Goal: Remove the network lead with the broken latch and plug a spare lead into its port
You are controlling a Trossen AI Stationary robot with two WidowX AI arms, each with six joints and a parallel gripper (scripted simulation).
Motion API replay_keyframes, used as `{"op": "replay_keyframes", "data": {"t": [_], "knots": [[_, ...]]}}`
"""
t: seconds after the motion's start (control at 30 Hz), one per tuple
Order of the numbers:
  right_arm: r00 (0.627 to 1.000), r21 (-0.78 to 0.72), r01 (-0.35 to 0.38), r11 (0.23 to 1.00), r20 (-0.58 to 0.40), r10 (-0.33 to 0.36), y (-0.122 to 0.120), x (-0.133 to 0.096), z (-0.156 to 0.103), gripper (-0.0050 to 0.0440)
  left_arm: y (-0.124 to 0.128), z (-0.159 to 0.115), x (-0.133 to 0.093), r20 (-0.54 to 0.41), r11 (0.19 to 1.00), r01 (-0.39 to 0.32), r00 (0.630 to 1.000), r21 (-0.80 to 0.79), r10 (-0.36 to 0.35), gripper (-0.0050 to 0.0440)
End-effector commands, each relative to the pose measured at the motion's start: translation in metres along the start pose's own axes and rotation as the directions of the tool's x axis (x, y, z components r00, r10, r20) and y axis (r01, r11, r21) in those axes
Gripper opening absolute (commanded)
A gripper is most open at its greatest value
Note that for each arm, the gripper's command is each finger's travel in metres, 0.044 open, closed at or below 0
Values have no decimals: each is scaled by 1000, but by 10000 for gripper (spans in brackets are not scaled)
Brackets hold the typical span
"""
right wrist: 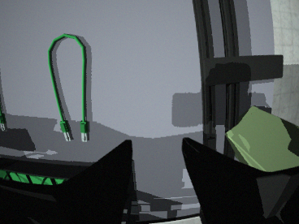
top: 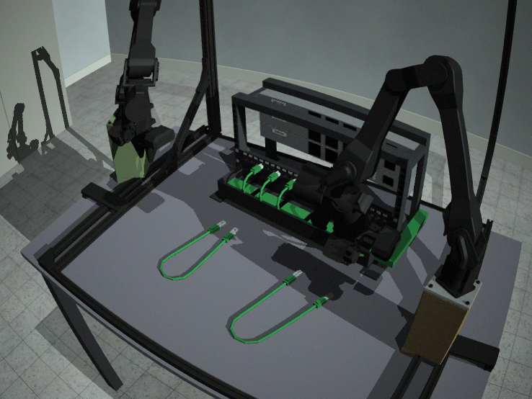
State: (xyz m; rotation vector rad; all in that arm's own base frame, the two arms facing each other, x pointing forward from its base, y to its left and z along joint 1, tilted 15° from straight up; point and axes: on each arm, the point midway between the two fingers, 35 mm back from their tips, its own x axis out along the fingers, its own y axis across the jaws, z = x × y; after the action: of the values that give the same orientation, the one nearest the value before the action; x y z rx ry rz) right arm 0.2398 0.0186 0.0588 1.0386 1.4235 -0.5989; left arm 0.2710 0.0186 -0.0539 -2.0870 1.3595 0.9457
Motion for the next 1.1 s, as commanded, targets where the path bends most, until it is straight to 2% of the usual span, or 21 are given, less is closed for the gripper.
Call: {"op": "replay_keyframes", "data": {"t": [0.0, 1.07], "knots": [[1000, 0, 0, 1000, 0, 0, 0, 0, 0, 176, 47, 36, 9, 0, 1000, 0, 1000, 0, 0, 55], [1000, 0, 0, 1000, 0, 0, 0, 0, 0, 176, 54, 42, 11, -10, 1000, 8, 1000, 17, -8, 55]]}}
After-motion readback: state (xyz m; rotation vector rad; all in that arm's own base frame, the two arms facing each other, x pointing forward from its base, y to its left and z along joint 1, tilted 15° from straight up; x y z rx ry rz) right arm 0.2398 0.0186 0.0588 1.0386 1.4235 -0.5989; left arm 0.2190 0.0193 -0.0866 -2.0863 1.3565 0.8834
